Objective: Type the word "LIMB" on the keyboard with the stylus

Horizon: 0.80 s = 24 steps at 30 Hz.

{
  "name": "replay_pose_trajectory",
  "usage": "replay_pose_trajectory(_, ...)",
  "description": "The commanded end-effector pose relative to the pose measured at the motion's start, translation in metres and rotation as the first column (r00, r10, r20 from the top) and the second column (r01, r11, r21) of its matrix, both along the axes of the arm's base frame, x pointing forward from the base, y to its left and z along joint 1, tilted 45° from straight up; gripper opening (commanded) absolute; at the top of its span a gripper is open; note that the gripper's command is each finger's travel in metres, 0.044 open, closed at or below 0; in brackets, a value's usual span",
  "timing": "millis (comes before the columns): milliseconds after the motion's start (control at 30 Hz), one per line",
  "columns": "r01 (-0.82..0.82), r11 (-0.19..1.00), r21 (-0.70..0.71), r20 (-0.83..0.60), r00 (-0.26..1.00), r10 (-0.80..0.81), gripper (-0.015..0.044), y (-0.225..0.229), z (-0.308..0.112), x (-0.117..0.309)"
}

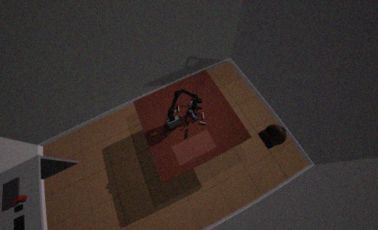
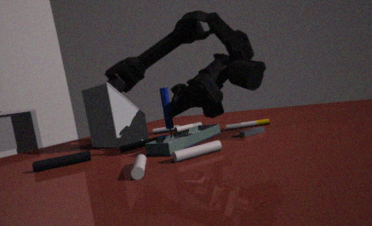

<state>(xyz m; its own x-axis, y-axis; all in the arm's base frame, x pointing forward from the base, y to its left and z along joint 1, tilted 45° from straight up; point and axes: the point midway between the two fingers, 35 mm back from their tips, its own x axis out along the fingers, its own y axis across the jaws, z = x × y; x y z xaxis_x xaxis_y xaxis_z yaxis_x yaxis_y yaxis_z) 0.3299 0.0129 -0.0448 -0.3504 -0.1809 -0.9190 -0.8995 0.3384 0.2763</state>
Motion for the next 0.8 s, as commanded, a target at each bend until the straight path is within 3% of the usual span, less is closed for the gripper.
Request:
replay_pose_trajectory(0,0.004,1.0,0.002,0.004,1.0,-0.004,0.0081,0.0016,-0.0014,0.001)
replay_pose_trajectory(767,0.004,1.0,0.002,0.004,1.0,-0.004,0.0081,0.0081,-0.0077,0.0014)
